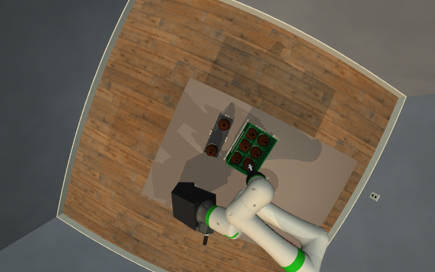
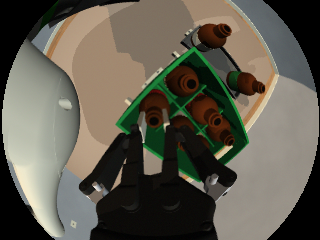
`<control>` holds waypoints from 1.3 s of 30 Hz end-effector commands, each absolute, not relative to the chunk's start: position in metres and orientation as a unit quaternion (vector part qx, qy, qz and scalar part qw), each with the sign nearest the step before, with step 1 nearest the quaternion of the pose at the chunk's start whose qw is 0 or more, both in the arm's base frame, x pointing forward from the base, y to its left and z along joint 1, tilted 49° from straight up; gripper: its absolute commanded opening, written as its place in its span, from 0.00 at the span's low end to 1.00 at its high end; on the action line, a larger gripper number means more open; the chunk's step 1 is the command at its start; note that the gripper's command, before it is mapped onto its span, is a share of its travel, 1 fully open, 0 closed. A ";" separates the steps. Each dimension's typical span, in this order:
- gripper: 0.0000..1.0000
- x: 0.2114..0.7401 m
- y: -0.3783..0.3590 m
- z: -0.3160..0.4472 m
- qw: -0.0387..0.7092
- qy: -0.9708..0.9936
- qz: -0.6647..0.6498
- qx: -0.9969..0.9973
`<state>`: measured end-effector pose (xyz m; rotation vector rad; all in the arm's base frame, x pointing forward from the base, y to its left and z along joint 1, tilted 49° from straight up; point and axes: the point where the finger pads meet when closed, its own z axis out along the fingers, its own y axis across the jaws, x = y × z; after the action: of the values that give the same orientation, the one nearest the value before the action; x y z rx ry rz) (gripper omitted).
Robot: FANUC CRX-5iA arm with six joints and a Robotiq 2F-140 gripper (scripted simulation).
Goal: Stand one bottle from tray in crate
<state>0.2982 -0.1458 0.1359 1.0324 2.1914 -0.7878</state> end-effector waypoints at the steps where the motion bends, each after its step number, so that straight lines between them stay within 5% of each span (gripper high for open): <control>1: 0.00 0.298 -0.146 0.136 0.293 0.823 -0.296 0.387; 31: 0.00 0.298 -0.146 0.136 0.293 0.823 -0.296 0.387; 32: 0.38 0.298 -0.146 0.136 0.293 0.823 -0.296 0.387; 39: 0.38 0.298 -0.146 0.136 0.293 0.823 -0.296 0.387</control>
<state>0.2982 -0.1458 0.1359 1.0324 2.1914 -0.7877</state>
